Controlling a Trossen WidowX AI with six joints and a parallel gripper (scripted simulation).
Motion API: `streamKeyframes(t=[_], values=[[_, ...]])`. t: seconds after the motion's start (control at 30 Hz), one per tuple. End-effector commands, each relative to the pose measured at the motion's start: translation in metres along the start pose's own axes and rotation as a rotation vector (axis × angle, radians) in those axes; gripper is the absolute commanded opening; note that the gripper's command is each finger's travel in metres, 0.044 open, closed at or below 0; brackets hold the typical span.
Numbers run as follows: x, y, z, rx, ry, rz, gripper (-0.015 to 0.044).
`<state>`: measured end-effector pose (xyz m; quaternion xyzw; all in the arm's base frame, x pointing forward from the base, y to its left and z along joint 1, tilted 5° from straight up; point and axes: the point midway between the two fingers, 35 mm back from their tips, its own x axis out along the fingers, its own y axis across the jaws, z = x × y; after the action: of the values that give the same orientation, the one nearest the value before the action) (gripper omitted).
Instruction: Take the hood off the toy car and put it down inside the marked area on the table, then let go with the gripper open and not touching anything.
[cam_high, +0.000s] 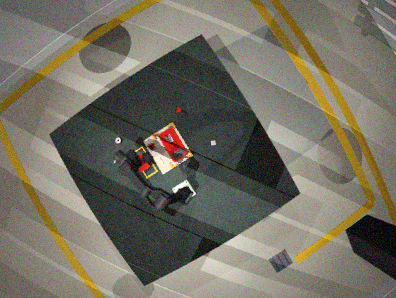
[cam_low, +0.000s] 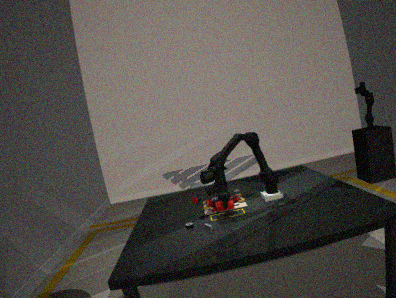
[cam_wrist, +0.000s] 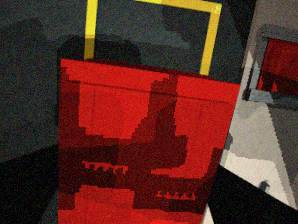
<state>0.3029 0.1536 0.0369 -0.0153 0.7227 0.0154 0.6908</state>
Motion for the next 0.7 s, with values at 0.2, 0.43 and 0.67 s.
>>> streamKeyframes(t=[0.2, 0.43, 0.67], values=[[0.012, 0.000, -0.003, 0.005, 0.009, 0.002, 0.0000], [0.018, -0.001, -0.004, 0.005, 0.010, 0.002, 0.0000], [0.020, -0.001, -0.004, 0.005, 0.010, 0.002, 0.0000]])
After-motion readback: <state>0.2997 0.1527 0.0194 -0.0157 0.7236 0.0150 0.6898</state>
